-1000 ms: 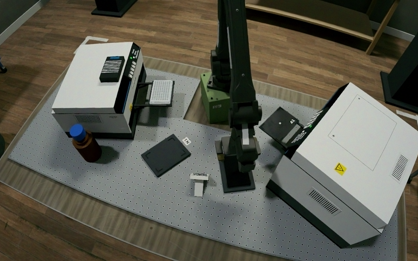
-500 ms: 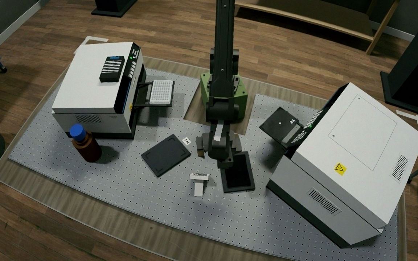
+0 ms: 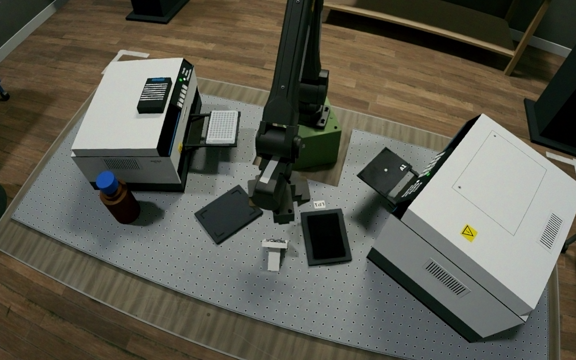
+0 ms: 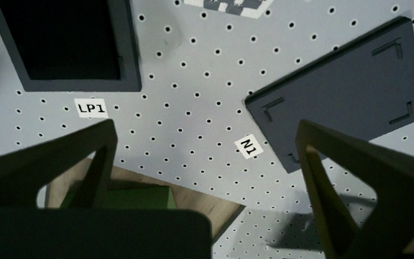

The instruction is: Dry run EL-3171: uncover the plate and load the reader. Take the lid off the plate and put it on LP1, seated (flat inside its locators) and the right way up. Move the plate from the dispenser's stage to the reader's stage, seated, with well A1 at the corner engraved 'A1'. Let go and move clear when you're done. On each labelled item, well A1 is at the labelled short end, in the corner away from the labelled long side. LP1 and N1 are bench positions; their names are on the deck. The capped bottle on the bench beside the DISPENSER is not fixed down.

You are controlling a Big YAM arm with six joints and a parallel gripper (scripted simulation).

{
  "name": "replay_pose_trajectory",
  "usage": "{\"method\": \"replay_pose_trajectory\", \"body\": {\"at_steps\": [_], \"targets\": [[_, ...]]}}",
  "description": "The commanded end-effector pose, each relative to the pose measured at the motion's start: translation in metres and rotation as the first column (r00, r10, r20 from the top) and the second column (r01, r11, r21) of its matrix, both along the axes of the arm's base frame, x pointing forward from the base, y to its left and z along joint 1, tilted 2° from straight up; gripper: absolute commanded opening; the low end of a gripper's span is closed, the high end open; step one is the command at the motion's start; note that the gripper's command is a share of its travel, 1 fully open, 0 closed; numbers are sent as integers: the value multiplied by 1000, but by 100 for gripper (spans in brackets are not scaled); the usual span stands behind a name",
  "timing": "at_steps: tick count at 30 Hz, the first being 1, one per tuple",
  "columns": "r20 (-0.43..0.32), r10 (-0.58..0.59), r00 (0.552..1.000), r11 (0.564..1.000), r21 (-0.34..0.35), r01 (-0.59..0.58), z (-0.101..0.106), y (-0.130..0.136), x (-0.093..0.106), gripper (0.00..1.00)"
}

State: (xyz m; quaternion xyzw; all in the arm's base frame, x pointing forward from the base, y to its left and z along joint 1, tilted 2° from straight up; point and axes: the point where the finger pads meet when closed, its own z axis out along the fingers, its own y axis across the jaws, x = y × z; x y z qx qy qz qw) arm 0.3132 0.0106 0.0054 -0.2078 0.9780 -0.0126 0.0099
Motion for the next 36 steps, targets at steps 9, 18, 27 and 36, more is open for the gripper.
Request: {"method": "replay_pose_trajectory", "body": {"at_steps": [9,18,27,36], "targets": [[62,6,998,1000,0,-6,29,-45,14,100],[42,10,999,1000,-9,-9,24,-67,-2,100],[55,-4,998,1000,-12,5,35,-108,-12,100],[34,-5,999,1000,-17,5,31,-128,-28,100]]}}
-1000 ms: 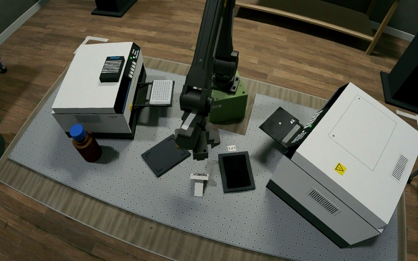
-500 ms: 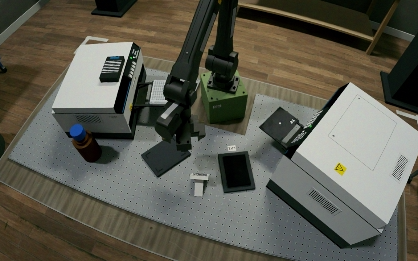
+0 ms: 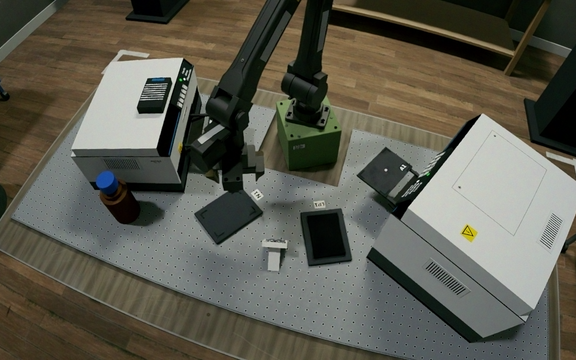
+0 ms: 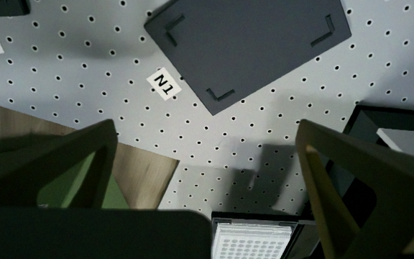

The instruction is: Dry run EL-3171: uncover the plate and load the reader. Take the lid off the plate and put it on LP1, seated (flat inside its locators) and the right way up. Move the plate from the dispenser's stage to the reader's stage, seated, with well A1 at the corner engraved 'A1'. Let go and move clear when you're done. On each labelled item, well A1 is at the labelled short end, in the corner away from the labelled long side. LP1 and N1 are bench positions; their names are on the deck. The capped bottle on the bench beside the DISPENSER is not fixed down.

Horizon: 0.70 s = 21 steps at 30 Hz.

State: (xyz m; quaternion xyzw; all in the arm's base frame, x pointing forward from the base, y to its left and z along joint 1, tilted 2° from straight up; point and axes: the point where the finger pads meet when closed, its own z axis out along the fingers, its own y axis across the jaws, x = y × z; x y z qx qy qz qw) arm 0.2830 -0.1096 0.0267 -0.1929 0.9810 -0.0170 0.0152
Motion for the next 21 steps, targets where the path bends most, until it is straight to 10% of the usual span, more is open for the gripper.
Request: {"method": "replay_pose_trajectory", "body": {"at_steps": [1,21], "targets": [[19,7,1000,1000,-10,-7,10,-12,-2,100],[32,-13,999,999,-33,14,30,-81,-43,100]]}}
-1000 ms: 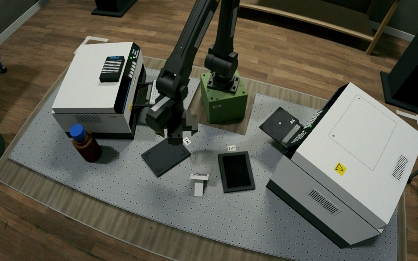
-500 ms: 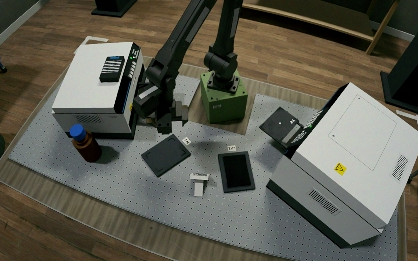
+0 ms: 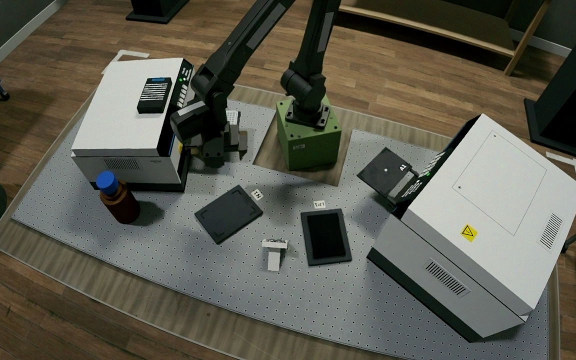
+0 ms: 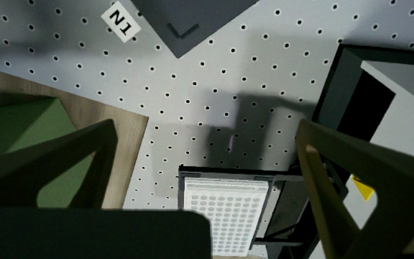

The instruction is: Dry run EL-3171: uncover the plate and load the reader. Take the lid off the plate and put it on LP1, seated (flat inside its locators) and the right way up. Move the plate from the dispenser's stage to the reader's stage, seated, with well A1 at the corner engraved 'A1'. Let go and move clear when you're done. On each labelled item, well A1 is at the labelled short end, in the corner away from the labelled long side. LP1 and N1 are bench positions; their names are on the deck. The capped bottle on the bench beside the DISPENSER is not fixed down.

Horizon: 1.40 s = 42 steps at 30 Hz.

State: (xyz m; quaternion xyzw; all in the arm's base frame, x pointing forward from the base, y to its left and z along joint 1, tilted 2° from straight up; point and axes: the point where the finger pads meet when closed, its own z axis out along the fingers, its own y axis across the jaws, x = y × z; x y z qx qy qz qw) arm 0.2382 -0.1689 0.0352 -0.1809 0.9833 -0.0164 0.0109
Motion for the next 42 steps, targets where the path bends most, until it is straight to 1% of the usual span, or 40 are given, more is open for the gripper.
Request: {"method": "replay_pose_trajectory", "body": {"at_steps": [1,3,9,11,13,15,16,20,26,29,30,34,36,39,42], "targets": [[41,13,999,999,-36,-12,23,-25,-1,100],[44,8,999,999,-40,-6,22,-29,-8,100],[21,14,1000,1000,-18,-13,17,-34,-36,100],[21,14,1000,1000,-18,-13,17,-34,-36,100],[29,12,1000,1000,-27,-11,19,-41,-34,100],[25,3,1000,1000,-26,-2,22,-50,-43,100],[28,-12,1000,999,-36,13,25,-55,-47,100],[35,-3,999,999,-52,5,33,-67,-60,100],[15,-4,1000,1000,-23,5,24,-67,-89,100],[14,-16,1000,1000,-24,16,22,-66,-89,100],[14,-16,1000,1000,-25,16,22,-67,-93,100],[19,-23,1000,999,-39,24,32,-80,-110,100],[25,-32,999,998,-56,34,37,-87,-117,100],[25,-21,999,998,-64,22,42,-93,-126,100],[20,-24,1000,998,-52,25,39,-92,-139,100]]}}
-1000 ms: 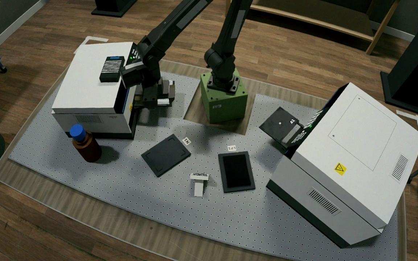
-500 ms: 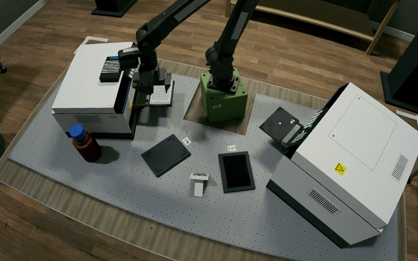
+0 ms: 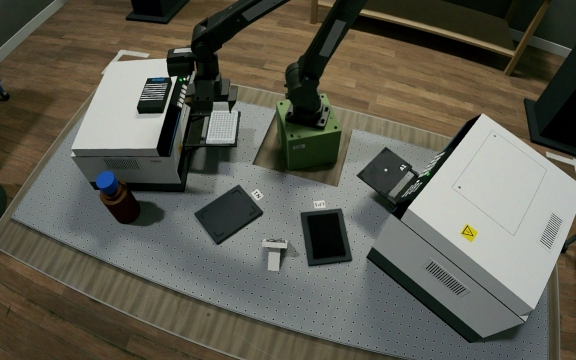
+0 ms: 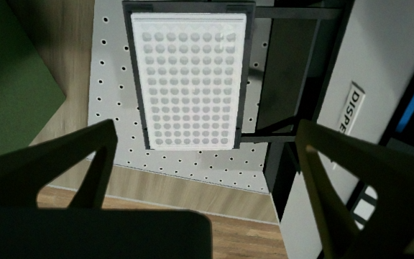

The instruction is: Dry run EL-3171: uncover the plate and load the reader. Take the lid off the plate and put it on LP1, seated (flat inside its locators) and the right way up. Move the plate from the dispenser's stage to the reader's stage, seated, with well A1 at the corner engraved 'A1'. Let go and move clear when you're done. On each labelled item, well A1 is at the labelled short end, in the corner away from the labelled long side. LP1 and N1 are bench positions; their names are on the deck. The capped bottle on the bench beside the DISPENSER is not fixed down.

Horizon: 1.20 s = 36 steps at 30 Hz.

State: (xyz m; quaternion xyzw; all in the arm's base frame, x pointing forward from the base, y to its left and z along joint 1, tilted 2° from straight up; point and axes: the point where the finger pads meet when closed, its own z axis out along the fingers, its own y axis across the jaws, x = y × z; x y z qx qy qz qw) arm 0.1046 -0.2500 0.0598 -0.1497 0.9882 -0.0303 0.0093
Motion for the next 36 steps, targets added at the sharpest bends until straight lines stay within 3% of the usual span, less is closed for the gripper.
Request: {"method": "replay_pose_trajectory", "body": {"at_steps": [1,9,16,27,36], "targets": [[11,39,999,999,-19,-39,12,-10,-10,100],[0,31,1000,999,-23,-31,4,-2,-14,100],[15,27,1000,998,-55,-26,12,-7,-5,100],[1,-26,1000,1000,-10,26,-3,-1,-15,100],[2,8,1000,1000,-16,-8,-1,-5,-6,100]]}}
